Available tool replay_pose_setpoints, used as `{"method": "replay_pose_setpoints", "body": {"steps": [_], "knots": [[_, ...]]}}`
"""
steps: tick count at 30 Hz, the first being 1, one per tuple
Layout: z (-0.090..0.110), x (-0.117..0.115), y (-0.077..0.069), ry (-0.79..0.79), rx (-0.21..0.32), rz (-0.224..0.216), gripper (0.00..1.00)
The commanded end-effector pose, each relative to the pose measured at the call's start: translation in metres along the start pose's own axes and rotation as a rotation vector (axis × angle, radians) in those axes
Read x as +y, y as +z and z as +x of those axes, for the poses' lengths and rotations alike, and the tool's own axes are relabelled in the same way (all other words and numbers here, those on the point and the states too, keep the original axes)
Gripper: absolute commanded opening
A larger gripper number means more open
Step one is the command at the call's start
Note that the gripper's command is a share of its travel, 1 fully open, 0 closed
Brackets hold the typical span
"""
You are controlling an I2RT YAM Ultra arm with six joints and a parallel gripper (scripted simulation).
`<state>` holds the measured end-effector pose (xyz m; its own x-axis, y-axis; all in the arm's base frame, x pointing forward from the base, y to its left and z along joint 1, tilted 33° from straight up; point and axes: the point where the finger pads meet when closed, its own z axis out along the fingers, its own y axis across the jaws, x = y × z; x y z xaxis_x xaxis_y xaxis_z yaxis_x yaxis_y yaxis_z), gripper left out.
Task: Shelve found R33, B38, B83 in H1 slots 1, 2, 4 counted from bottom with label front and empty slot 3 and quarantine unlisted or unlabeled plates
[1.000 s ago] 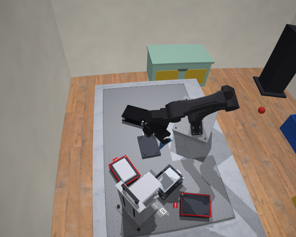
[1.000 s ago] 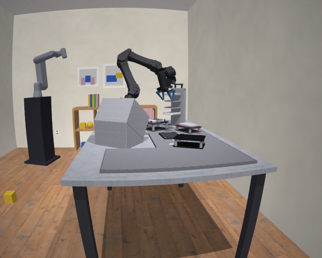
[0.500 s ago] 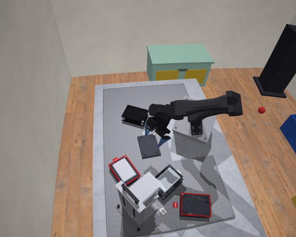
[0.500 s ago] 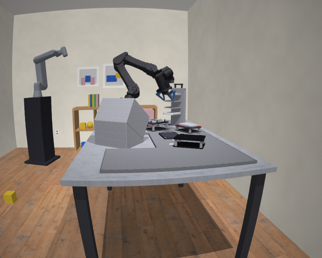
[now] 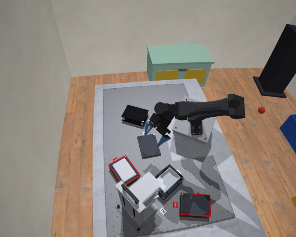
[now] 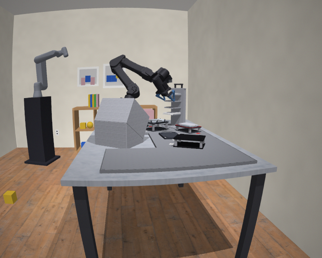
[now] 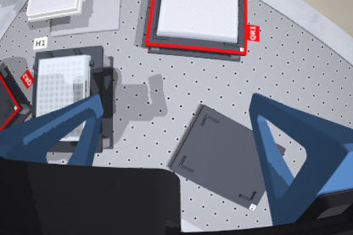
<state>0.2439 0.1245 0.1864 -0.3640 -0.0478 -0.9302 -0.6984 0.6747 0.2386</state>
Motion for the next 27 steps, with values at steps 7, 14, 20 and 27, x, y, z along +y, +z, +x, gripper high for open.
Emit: {"method": "replay_pose_setpoints", "body": {"steps": [7, 14, 20, 27], "knots": [[-0.017, -0.021, -0.01, -0.056, -0.063, -0.001, 1.0], [-0.006, -0.042, -0.018, -0.036, -0.052, -0.003, 1.0], [0.002, -0.059, -0.025, -0.036, -0.053, -0.003, 1.0], [0.01, -0.073, -0.033, -0.036, -0.054, -0.003, 1.0]]}}
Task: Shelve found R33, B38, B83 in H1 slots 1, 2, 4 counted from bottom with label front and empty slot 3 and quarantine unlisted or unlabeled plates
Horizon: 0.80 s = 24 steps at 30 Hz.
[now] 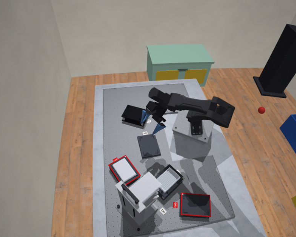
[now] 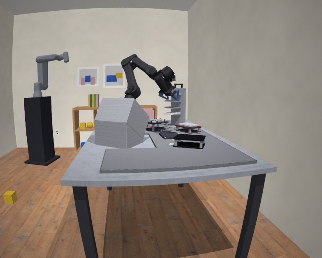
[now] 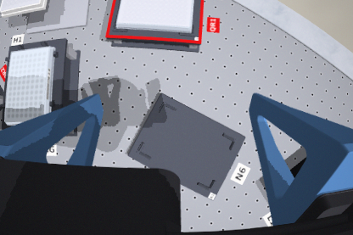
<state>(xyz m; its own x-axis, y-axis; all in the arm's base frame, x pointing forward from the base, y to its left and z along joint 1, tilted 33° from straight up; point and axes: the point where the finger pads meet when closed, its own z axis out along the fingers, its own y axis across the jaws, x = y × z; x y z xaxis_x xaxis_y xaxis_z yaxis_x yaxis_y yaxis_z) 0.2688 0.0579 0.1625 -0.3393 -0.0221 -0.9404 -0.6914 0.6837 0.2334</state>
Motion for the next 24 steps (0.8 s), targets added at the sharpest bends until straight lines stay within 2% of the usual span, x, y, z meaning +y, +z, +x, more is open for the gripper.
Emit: {"method": "replay_pose_setpoints", "body": {"steps": [1, 21, 22, 23, 24], "knots": [[-0.005, -0.007, -0.007, -0.033, -0.018, -0.016, 1.0], [0.022, -0.056, -0.035, -0.032, -0.021, -0.011, 1.0], [0.025, -0.056, -0.032, -0.032, -0.021, -0.012, 1.0], [0.039, -0.048, -0.027, 0.008, -0.017, -0.025, 1.0], [0.039, -0.047, -0.022, -0.026, -0.016, -0.034, 1.0]]}}
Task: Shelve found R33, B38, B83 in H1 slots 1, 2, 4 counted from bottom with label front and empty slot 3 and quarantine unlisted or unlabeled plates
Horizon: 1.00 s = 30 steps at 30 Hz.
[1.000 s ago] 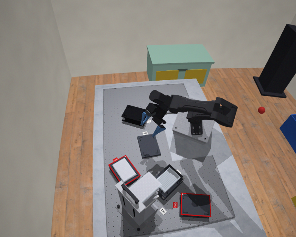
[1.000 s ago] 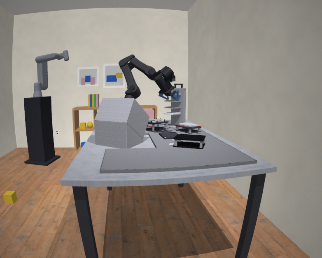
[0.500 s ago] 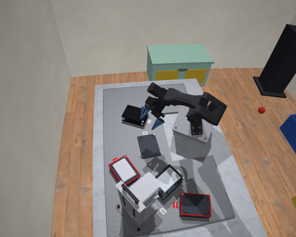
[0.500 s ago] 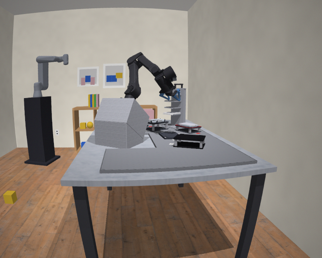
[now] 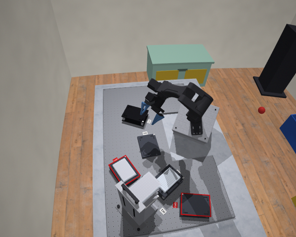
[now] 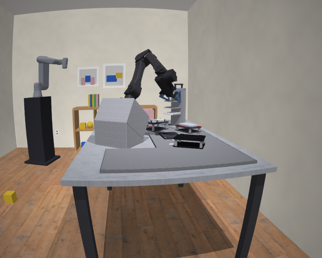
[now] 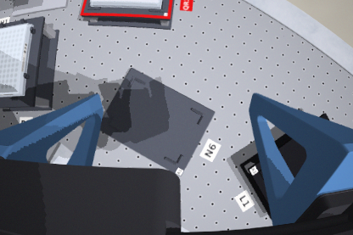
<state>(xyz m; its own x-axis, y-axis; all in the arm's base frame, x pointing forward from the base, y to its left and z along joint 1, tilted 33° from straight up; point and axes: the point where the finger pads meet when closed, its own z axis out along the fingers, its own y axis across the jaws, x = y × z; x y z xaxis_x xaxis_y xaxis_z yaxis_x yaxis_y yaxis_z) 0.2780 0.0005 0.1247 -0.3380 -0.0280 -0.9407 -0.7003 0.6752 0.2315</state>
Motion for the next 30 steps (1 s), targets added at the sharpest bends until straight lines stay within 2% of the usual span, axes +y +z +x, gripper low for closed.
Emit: {"method": "replay_pose_setpoints", "body": {"steps": [1, 3, 7, 8, 30], "knots": [[0.003, 0.008, 0.005, -0.036, -0.021, -0.016, 1.0], [0.011, 0.007, 0.01, -0.019, -0.019, -0.021, 1.0], [0.011, 0.005, 0.009, -0.016, -0.021, -0.011, 1.0], [0.0, -0.006, 0.005, -0.055, -0.028, 0.008, 1.0], [0.0, -0.005, 0.005, -0.054, -0.028, 0.007, 1.0]]}}
